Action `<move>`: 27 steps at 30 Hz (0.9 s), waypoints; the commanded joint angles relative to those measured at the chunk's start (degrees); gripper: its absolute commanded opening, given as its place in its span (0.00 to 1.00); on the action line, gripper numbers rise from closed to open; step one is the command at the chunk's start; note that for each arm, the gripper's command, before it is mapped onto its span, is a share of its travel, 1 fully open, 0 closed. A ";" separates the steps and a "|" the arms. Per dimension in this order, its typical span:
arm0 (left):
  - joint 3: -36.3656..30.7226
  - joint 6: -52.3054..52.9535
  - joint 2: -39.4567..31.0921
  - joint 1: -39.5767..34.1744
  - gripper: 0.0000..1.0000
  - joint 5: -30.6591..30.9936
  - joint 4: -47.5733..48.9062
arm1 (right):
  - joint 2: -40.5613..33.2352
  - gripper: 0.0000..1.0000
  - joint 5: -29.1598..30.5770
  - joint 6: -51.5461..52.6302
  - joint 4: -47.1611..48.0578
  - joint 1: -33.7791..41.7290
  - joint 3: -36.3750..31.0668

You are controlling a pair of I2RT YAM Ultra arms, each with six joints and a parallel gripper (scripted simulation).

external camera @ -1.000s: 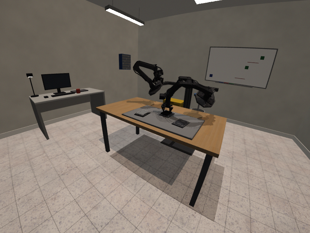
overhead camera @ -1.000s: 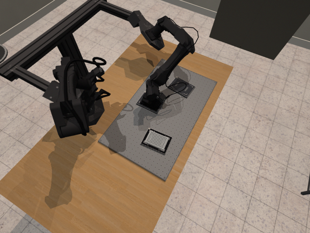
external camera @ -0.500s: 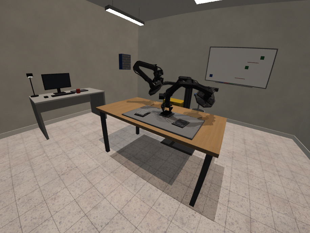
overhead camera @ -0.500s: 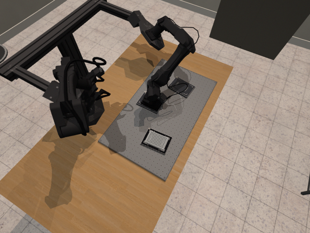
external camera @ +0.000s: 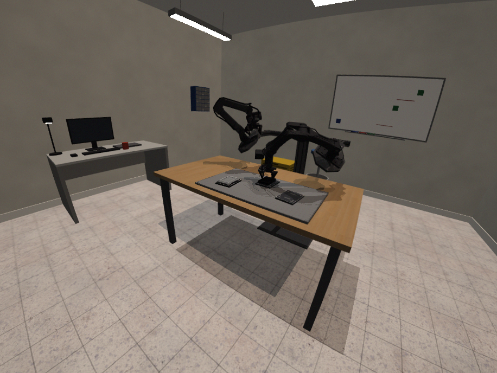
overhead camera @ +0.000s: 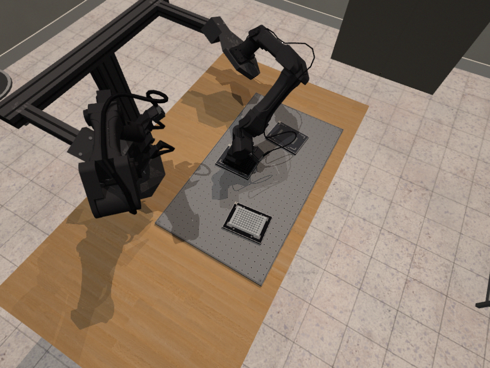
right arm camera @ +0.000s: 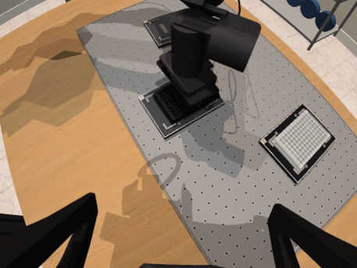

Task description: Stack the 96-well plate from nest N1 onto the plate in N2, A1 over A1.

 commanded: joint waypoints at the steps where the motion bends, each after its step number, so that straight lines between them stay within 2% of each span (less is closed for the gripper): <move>1: 0.68 -1.07 0.19 -1.55 0.79 -0.22 -1.65 | 0.77 1.00 0.64 0.55 -0.83 0.32 1.26; 20: 0.59 -1.28 0.14 -1.62 0.79 -0.20 -0.39 | 0.77 1.00 0.64 0.55 -0.83 0.32 1.26; 27: -1.93 -2.15 -1.15 -2.44 0.79 -0.73 1.75 | 0.77 1.00 0.64 0.55 -0.83 0.32 1.26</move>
